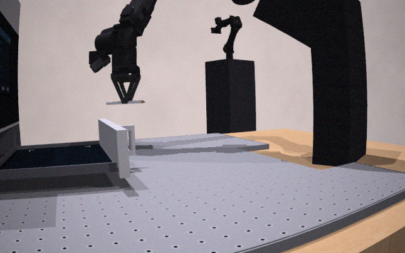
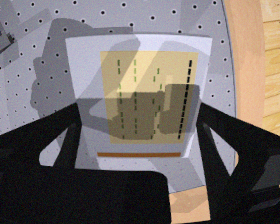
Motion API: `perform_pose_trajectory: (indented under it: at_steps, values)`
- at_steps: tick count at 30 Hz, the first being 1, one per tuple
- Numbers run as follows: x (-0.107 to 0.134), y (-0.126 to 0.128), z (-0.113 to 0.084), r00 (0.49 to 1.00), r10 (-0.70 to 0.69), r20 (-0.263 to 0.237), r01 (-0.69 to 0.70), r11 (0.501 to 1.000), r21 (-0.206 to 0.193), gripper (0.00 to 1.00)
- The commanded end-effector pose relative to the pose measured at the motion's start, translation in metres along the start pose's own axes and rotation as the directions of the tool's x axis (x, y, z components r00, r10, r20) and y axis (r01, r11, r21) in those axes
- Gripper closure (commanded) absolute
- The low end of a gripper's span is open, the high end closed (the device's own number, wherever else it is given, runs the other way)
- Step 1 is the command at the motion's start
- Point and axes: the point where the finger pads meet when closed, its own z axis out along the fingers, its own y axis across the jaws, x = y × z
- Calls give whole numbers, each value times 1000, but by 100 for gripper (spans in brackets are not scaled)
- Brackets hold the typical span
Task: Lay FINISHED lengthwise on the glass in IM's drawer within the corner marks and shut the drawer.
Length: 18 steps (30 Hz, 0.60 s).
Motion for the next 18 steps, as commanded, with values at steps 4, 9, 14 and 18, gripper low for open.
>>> perform_pose_trajectory:
  at_steps: [4,9,14,18]
  values:
    - [-4,0,-18,1000,14,16,-14,1000,-3,20]
    - [-7,-3,-21,1000,19,21,-19,1000,0,20]
    - [-6,-5,-20,1000,22,17,-22,1000,3,20]
    - [-6,-5,-20,1000,22,17,-22,1000,3,20]
